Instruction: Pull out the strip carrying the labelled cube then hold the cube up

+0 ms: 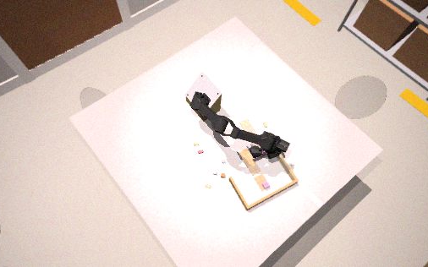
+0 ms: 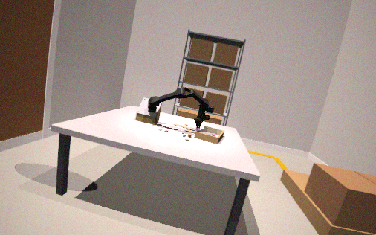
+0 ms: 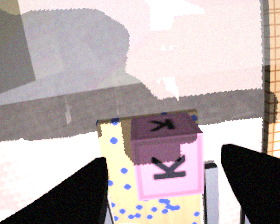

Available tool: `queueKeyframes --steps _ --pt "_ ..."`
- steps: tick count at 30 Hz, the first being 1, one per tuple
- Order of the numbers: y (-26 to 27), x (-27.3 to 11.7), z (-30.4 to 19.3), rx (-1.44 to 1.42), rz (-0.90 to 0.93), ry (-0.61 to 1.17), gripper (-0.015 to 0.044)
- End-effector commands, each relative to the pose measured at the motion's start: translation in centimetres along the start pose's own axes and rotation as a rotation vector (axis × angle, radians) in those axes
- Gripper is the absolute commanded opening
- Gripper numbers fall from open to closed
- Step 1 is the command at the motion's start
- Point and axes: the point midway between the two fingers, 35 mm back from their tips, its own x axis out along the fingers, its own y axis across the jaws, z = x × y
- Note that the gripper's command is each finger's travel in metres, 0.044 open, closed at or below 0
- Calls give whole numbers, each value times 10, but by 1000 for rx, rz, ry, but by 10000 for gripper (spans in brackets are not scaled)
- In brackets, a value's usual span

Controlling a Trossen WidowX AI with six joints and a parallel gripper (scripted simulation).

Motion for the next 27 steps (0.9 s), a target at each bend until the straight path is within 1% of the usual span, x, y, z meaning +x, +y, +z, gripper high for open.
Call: queueKeyframes --steps 1,8,14,17,26,27 --pt "-1 10 -2 -8 -7 6 250" --pt "-1 21 -2 -8 -8 5 250" --pt "-2 22 -3 -8 -8 5 250" --pt "-1 19 -2 -1 -4 4 171" --pt "-1 19 -2 -1 -4 4 111" --pt "-1 19 -2 -1 -4 4 85"
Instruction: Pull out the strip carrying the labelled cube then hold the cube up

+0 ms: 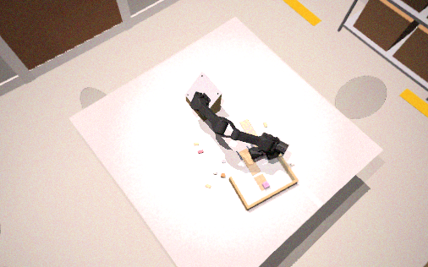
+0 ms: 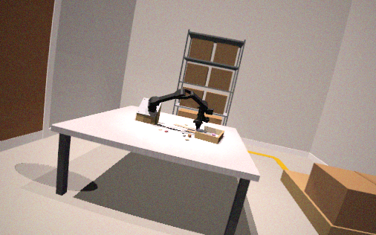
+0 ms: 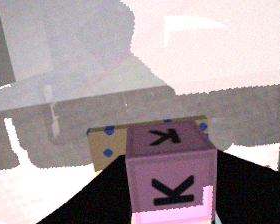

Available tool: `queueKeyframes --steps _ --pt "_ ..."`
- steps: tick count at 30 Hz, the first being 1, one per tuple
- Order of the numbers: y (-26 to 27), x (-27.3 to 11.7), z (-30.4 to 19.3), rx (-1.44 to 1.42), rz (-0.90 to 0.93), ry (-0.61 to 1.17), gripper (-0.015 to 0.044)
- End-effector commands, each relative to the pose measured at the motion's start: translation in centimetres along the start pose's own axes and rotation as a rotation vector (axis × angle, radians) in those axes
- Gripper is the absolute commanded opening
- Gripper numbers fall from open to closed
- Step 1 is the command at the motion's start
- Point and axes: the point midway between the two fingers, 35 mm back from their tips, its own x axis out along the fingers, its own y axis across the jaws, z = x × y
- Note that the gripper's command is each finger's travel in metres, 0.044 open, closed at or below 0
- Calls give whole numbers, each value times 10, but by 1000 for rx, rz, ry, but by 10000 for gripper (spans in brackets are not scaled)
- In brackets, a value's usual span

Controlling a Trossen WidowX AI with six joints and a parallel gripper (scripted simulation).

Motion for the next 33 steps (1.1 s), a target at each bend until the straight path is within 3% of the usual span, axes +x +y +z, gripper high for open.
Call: queueKeyframes --steps 1,4,21,33 --pt "0 0 0 0 0 -1 59" --pt "-1 -4 -4 0 1 0 0" --pt "-23 -41 -53 -8 -3 3 0" --pt "-35 -44 -80 -10 -3 4 0"
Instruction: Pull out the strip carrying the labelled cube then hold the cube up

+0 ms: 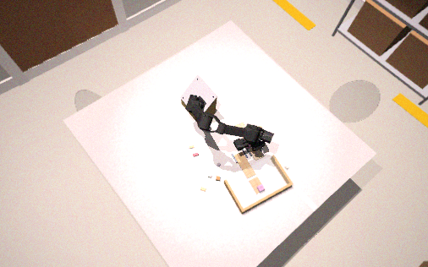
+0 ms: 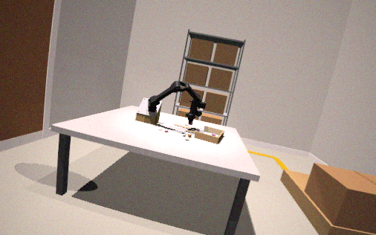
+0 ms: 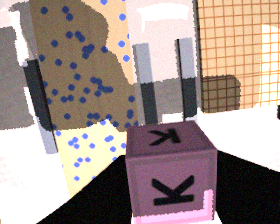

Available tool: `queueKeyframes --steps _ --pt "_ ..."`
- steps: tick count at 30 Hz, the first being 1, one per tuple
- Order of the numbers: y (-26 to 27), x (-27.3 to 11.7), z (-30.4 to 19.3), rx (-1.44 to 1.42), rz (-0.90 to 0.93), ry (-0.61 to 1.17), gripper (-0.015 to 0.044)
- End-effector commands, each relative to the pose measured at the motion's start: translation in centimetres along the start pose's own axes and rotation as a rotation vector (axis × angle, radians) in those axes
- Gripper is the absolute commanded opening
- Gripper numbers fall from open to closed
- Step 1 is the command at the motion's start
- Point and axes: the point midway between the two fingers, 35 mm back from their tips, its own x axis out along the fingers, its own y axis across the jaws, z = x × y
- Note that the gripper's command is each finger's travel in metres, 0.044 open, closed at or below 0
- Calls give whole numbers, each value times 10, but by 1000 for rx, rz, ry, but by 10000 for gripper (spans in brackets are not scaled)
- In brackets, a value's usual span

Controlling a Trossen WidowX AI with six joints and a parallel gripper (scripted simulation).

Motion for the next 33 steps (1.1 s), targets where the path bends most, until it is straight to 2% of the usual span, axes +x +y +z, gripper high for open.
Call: queueKeyframes --steps 1,17,24,33 --pt "-4 -1 -11 7 4 0 0" --pt "-25 0 -57 5 3 1 0" --pt "-25 -35 -57 5 5 2 0" --pt "-25 -36 -57 5 5 2 0"
